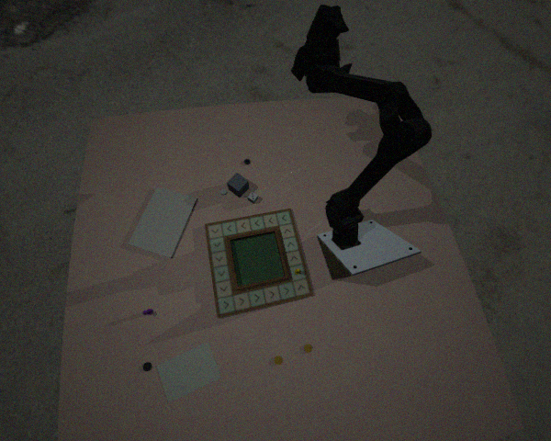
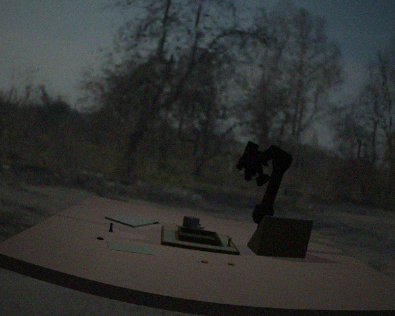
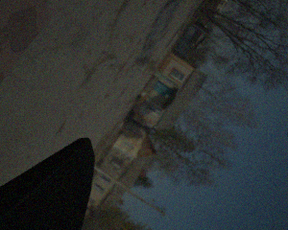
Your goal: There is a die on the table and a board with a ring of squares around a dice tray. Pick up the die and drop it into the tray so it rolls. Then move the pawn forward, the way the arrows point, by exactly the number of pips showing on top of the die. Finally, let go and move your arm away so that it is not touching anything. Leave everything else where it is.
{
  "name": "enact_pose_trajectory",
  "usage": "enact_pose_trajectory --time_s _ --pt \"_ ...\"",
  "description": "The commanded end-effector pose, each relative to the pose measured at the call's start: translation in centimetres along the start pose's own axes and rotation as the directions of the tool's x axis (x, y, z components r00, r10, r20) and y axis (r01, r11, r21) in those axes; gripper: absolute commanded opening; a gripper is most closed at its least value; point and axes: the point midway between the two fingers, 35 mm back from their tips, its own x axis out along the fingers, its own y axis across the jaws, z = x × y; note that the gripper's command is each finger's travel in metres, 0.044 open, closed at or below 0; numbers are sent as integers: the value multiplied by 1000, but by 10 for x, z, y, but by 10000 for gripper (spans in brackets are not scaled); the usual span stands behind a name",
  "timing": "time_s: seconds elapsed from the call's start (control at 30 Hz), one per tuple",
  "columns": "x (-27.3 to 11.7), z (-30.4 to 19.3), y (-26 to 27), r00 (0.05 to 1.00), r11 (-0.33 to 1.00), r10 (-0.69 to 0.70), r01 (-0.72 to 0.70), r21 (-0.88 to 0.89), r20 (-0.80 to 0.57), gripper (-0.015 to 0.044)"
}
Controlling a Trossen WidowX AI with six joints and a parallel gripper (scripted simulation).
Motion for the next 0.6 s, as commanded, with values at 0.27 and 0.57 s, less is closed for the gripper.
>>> enact_pose_trajectory --time_s 0.27,0.57 --pt "-39 102 27 927 976 6 -87 199 374 275" --pt "-145 192 84 650 839 163 -488 243 742 275"
